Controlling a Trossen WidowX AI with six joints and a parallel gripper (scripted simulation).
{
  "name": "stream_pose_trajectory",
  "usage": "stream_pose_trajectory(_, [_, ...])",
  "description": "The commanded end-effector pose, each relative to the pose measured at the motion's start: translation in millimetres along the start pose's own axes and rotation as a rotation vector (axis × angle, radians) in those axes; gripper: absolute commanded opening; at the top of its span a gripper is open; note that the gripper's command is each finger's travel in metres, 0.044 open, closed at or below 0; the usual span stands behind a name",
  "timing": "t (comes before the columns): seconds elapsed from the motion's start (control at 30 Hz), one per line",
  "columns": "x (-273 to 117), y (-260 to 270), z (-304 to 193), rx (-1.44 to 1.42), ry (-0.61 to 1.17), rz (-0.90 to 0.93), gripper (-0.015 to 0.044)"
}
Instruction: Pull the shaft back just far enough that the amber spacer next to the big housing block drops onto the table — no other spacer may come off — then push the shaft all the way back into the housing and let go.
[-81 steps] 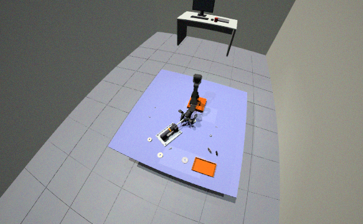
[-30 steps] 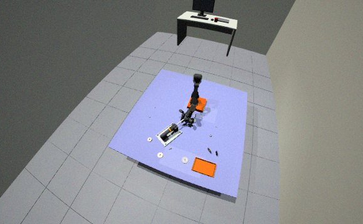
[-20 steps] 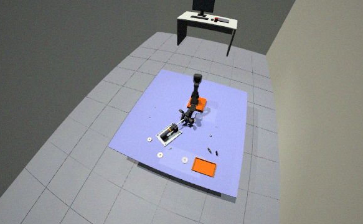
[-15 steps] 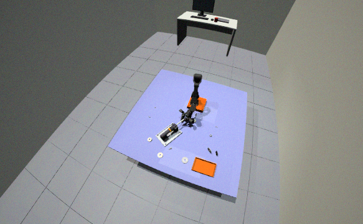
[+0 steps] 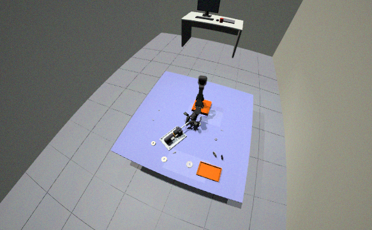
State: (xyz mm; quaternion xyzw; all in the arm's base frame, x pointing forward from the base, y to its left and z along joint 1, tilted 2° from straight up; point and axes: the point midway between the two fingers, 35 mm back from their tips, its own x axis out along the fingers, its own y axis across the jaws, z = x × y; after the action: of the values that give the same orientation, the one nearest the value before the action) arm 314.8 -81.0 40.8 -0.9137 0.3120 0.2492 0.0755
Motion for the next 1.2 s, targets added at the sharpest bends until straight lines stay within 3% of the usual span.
stream_pose_trajectory(0.0, [0.1,0.0,0.0,0.0,0.0,0.0,0.0])
stream_pose_trajectory(1.17, [7.0,0.4,-4.6,0.004,0.001,0.002,0.0])
